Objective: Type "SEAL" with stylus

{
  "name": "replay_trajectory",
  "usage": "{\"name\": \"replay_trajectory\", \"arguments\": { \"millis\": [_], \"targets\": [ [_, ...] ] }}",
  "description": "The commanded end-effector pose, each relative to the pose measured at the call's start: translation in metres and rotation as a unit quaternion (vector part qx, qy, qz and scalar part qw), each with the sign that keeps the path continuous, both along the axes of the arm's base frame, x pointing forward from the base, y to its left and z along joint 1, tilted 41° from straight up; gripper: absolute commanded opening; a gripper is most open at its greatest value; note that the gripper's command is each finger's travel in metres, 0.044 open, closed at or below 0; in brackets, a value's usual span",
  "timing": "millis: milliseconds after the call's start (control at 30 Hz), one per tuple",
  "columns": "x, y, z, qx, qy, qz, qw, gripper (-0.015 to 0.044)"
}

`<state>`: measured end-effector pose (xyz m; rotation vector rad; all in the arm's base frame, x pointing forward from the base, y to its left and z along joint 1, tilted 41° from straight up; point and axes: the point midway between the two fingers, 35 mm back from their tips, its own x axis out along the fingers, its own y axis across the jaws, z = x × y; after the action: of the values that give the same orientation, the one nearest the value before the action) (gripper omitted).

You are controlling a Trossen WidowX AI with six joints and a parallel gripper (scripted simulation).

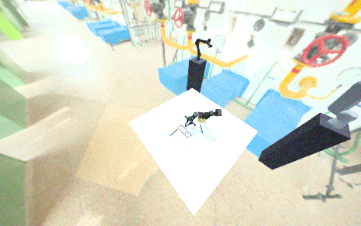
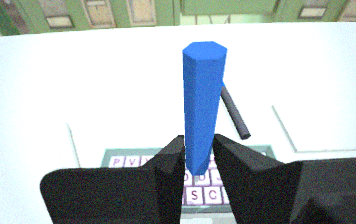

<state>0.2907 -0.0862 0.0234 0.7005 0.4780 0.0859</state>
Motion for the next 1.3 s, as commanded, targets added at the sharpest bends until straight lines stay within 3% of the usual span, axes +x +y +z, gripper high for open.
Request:
{"name": "replay_trajectory", "arguments": {
  "millis": [0, 1133, 1233, 1267],
  "targets": [
    [0.001, 0.007, -0.010, 0.004, 0.006, -0.001, 1.000, 0.0000],
    [0.003, 0.021, -0.025, 0.005, 0.004, -0.002, 1.000, 0.0000],
    [0.005, 0.020, -0.026, 0.005, 0.005, -0.002, 1.000, 0.0079],
    [0.006, 0.020, -0.026, 0.005, 0.005, -0.002, 1.000, 0.0081]
  ]
}}
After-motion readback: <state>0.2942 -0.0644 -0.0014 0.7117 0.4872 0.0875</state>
